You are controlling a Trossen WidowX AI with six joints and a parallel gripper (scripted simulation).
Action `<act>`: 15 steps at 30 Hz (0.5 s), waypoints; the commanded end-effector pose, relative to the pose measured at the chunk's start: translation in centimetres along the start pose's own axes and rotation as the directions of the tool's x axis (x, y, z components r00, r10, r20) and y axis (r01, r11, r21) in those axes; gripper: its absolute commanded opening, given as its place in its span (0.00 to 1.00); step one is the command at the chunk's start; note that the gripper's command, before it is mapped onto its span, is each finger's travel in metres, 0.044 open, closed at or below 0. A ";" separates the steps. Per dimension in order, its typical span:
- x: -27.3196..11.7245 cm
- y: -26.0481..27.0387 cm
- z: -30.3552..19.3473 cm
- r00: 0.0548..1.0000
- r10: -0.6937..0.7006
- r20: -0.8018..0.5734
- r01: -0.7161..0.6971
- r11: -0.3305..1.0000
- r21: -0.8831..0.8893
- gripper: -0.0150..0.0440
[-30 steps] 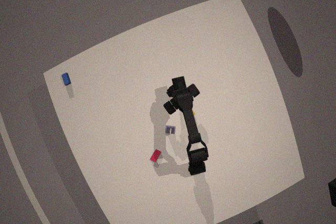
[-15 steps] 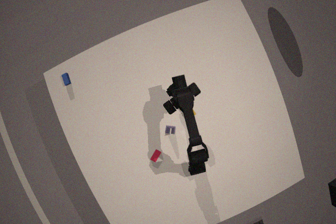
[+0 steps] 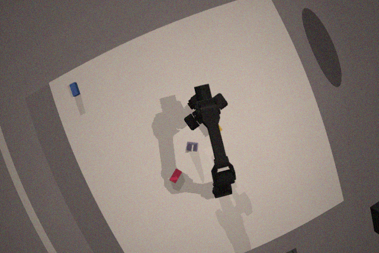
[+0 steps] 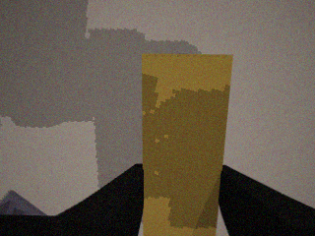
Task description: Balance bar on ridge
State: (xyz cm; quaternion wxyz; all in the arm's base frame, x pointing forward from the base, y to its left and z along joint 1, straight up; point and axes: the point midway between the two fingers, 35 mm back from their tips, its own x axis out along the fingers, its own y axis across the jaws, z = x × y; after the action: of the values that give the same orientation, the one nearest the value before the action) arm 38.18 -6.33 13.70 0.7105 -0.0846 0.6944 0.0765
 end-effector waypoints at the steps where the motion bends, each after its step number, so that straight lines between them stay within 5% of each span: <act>1: -1.3 0.1 0.0 1.000 0.001 0.009 -0.001 1.000 -0.003 0.25; 15: -2.5 3.4 -1.0 1.000 0.004 0.009 -0.003 0.986 -0.165 0.25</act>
State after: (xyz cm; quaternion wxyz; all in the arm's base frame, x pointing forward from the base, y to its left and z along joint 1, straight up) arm 36.98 -4.36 15.93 0.7064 -0.1216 0.6880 0.1135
